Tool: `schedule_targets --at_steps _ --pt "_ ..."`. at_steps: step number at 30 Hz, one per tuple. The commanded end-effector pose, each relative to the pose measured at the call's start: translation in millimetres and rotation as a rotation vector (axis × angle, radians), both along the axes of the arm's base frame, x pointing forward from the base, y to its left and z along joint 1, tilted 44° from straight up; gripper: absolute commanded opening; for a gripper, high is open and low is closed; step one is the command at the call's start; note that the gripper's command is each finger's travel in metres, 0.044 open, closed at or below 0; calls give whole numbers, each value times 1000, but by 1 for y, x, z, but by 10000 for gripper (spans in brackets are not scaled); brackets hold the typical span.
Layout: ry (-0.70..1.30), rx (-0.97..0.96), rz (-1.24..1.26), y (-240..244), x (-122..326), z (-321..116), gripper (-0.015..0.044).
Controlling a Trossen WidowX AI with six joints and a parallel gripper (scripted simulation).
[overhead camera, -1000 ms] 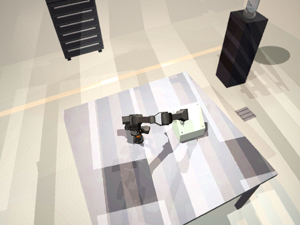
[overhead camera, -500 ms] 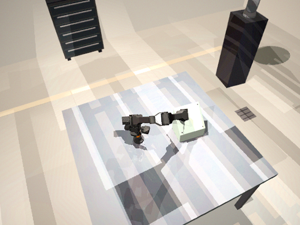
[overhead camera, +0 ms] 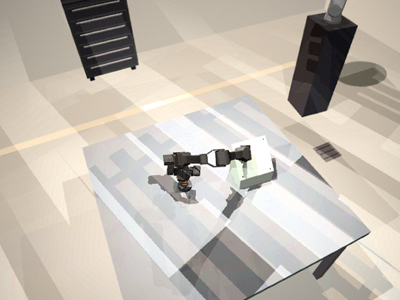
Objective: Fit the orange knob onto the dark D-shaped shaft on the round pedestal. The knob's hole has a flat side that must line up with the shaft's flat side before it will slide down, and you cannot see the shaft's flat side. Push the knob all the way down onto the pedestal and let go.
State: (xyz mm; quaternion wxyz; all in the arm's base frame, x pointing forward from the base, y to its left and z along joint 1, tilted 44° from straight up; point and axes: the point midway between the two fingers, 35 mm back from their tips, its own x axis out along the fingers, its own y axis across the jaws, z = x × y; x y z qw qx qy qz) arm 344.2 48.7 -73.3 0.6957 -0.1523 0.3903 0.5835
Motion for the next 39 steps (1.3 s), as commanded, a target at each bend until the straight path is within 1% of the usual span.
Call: schedule_targets --at_steps 1,39 --pt "-22 -1 18 -1 -1 -1 0" --pt "-22 0 18 2 2 -2 0"
